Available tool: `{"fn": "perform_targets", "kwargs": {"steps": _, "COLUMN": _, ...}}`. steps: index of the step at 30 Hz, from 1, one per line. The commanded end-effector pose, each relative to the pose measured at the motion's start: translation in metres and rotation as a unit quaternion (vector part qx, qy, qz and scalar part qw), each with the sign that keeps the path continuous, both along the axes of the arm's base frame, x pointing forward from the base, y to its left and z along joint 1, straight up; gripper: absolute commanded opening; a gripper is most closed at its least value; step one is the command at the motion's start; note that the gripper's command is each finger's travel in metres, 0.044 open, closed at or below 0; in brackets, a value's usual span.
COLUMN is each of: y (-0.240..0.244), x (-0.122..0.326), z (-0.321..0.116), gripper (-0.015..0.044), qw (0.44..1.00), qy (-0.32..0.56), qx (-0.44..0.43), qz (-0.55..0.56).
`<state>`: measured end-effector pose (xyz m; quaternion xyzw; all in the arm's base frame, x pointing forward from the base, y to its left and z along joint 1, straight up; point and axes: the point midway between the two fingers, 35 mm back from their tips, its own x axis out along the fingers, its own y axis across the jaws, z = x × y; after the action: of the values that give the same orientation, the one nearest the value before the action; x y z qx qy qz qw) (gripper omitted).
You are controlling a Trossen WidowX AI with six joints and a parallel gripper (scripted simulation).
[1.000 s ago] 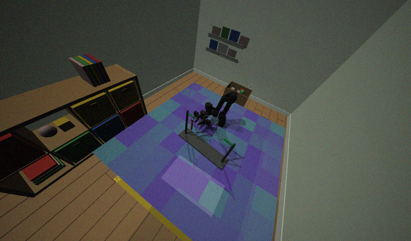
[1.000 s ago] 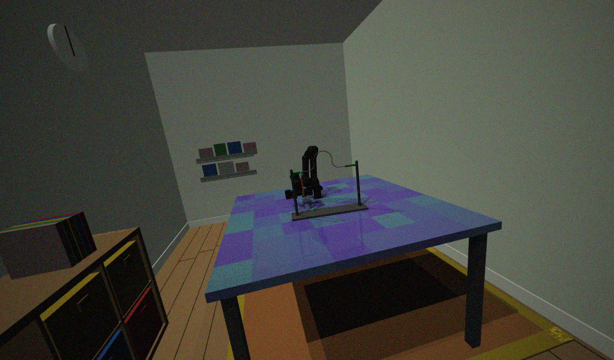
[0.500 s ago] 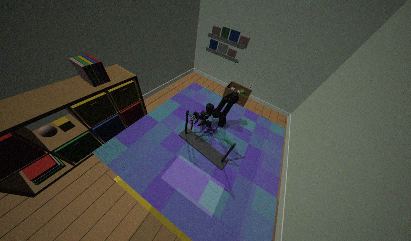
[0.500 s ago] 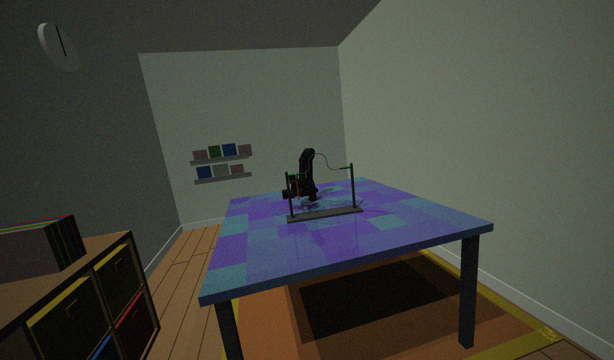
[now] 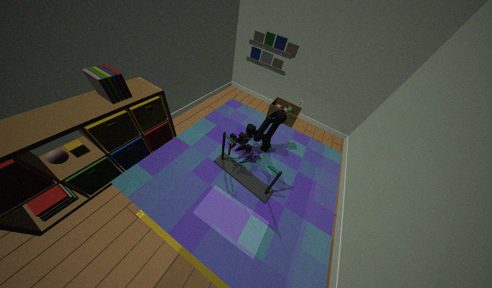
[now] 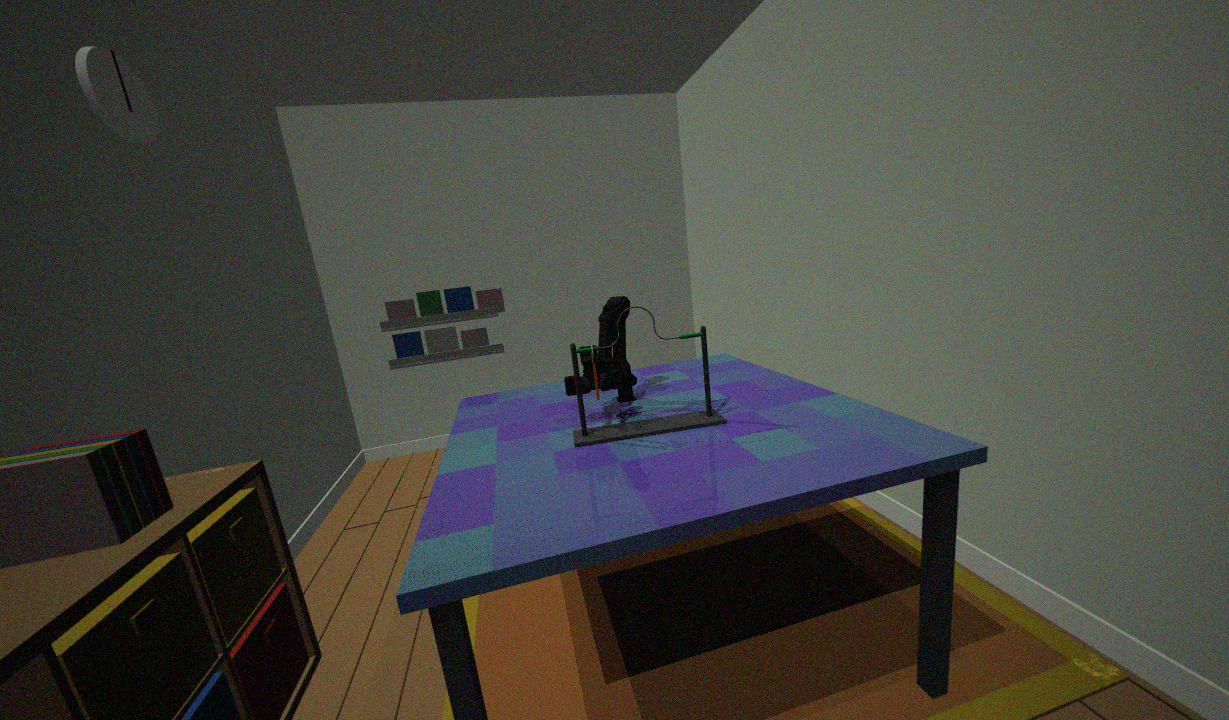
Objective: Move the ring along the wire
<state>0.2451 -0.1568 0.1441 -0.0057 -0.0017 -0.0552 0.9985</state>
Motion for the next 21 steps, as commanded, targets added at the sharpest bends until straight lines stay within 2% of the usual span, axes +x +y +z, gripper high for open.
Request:
{"fn": "perform_targets", "kwargs": {"steps": 1, "y": -0.002, "x": 0.006, "z": 0.002, "gripper": 0.0160, "qw": 1.000, "qy": -0.003, "qx": 0.000, "qz": 0.000}}
{"fn": "perform_targets", "kwargs": {"steps": 21, "y": -0.007, "x": 0.036, "z": 0.004, "gripper": 0.0160, "qw": 1.000, "qy": -0.004, "qx": 0.000, "qz": 0.000}}
